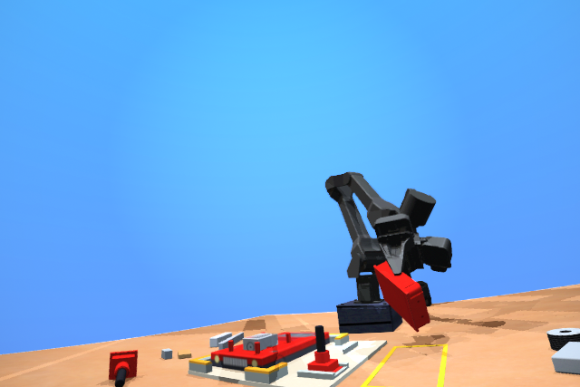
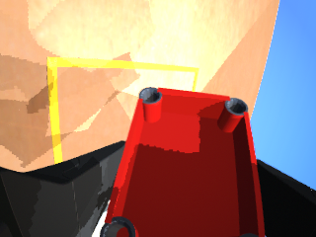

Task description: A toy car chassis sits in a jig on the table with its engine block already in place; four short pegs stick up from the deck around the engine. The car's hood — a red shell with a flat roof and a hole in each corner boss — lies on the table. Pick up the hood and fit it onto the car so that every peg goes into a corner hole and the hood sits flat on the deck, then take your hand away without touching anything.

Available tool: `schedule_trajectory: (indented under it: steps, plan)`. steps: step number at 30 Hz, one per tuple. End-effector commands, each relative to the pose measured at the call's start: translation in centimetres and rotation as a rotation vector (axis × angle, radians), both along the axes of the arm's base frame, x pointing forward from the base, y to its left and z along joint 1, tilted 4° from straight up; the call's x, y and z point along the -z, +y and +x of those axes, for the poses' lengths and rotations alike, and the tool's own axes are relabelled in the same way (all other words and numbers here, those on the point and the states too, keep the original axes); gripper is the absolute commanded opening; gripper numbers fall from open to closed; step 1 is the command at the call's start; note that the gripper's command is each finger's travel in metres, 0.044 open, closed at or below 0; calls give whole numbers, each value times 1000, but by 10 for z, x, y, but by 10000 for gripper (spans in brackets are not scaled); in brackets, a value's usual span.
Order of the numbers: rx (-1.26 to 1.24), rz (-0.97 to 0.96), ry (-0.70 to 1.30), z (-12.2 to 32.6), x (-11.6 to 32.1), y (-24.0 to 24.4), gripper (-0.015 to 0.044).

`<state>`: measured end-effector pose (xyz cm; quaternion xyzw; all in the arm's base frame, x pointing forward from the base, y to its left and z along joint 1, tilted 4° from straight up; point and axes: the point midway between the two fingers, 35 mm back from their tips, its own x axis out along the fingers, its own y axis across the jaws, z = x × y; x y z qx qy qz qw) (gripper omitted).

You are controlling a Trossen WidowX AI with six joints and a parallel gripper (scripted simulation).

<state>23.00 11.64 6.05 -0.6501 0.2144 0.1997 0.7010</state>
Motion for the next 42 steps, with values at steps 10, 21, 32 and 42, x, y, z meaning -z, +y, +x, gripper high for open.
schedule_trajectory:
  steps: [10,21,32,42]
  plan:
    - [-168,-244,-3,0,0,0,0]
    - [-354,-521,-3,-1,6,1,0]
    - [-547,-806,-3,-5,19,3,0]
    - [-720,-1060,-2,-11,39,5,0]
